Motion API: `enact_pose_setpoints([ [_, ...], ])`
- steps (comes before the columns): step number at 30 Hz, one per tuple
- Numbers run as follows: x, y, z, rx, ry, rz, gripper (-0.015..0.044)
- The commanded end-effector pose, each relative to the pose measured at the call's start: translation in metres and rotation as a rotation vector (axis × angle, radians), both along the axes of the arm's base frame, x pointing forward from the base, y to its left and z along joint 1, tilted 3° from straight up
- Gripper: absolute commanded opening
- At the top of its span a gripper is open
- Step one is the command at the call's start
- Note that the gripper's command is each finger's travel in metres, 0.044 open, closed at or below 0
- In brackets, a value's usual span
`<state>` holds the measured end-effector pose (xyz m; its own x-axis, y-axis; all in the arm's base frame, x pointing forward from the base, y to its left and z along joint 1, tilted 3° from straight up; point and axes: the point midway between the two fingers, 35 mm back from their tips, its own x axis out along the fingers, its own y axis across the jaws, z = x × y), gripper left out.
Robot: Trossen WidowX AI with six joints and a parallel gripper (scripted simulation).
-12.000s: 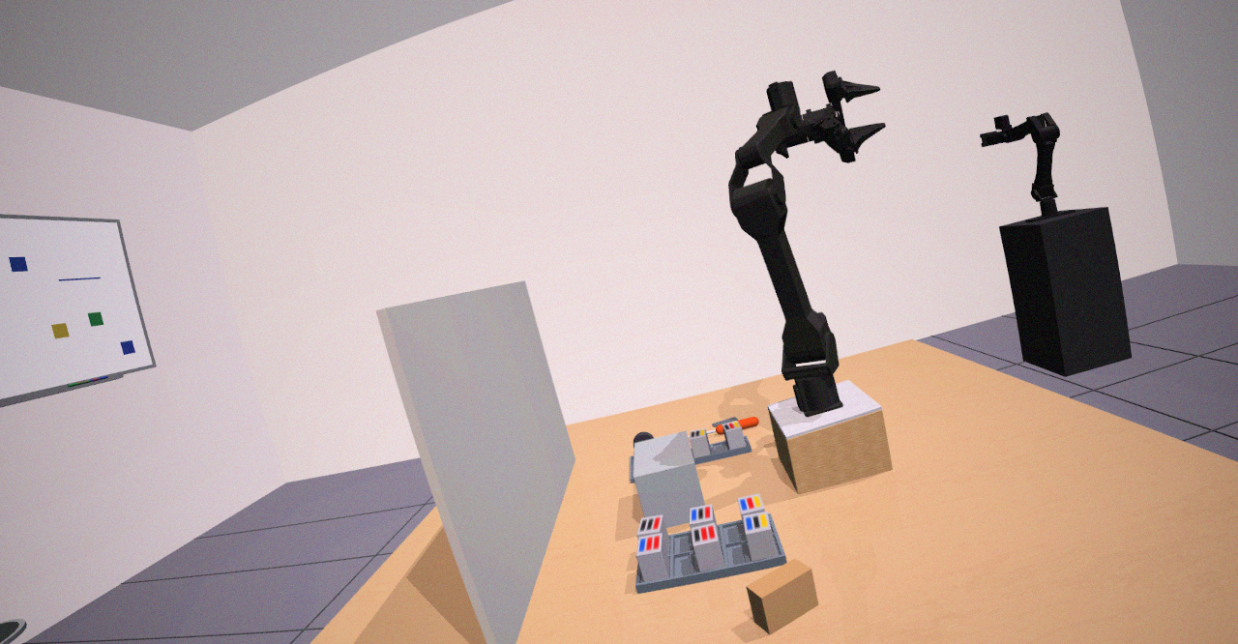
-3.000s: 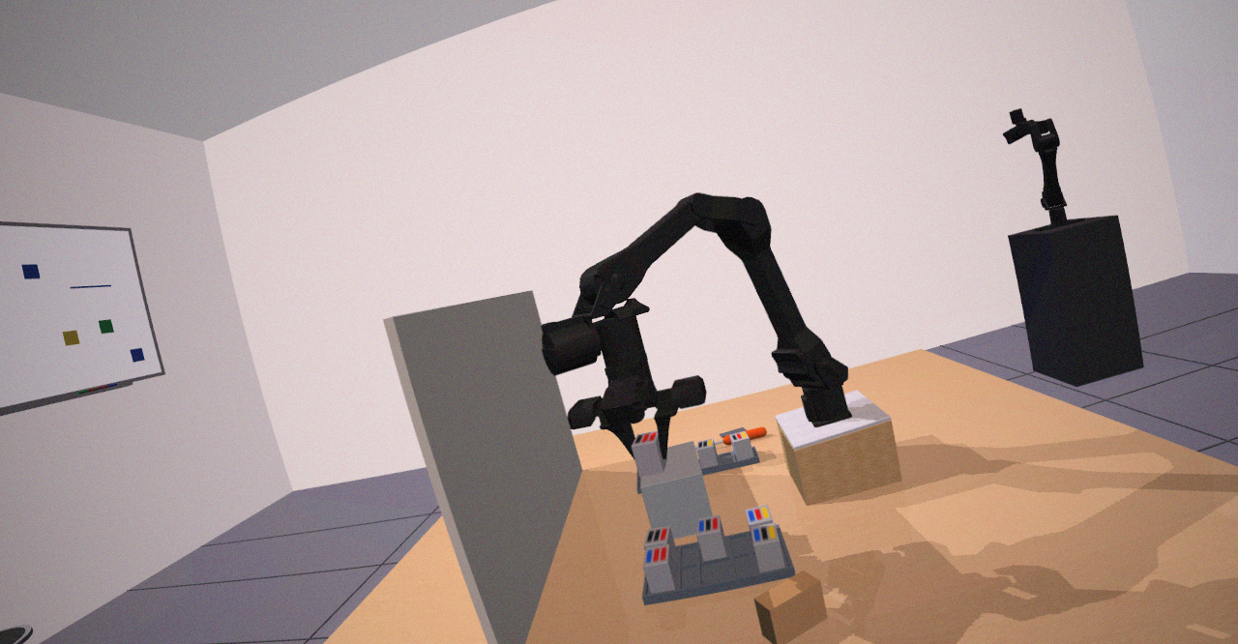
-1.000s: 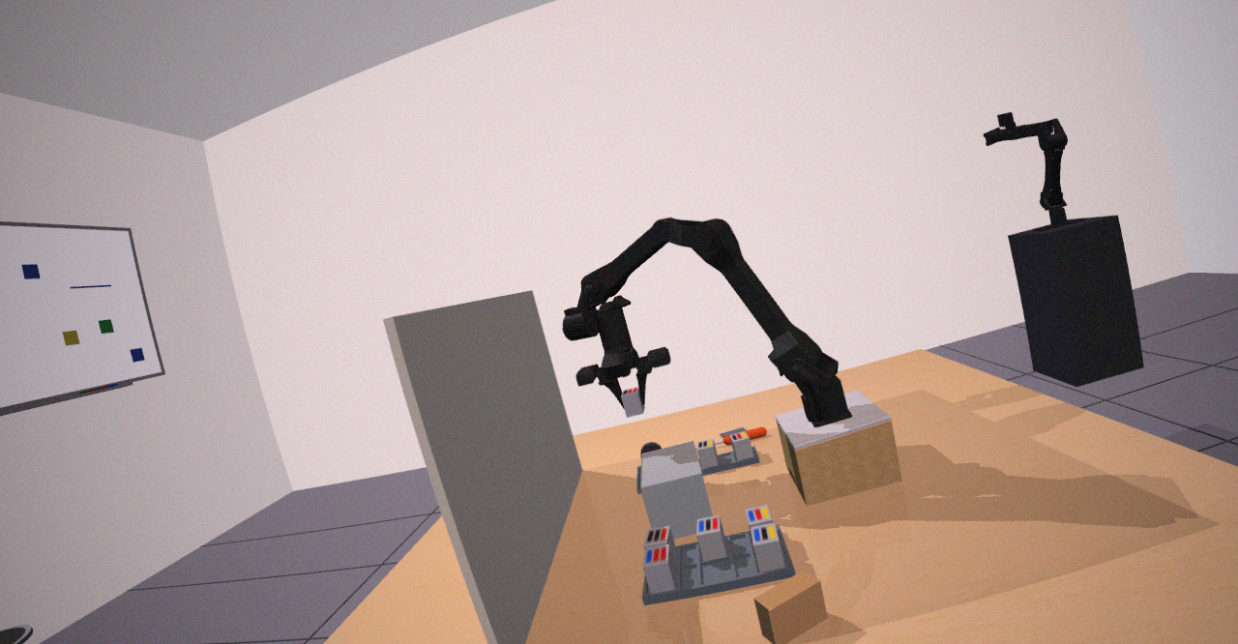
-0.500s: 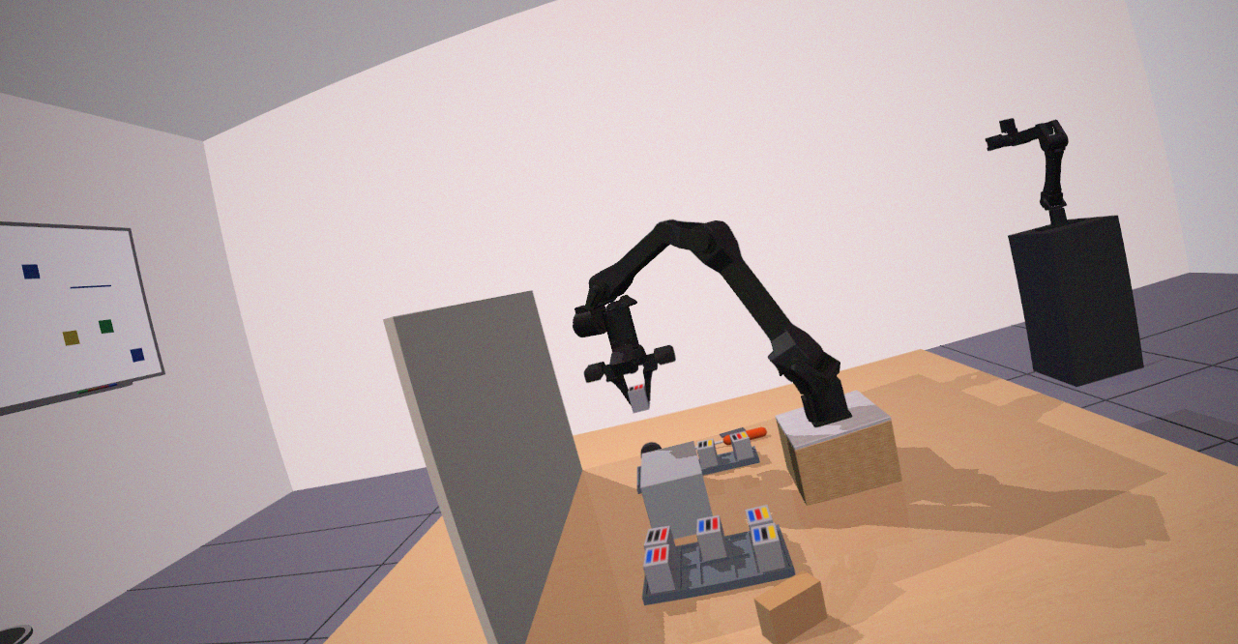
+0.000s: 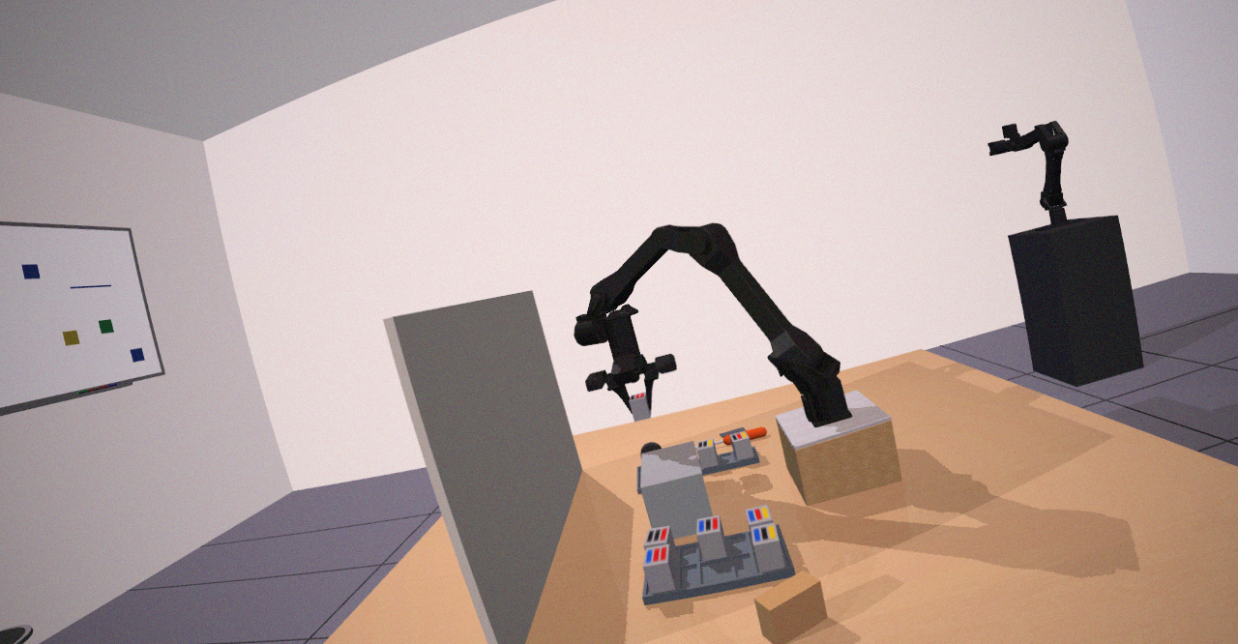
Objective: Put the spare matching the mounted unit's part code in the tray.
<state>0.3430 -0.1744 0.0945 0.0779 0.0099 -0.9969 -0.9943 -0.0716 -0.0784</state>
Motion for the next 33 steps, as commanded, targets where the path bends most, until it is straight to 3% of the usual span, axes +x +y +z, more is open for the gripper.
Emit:
enact_pose_setpoints([
  [1,0.002,0.000,-0.005,0.004,-0.002,0.004,0.0000],
  [33,0.007,0.000,-0.045,0.004,-0.003,0.004,0.0000],
])
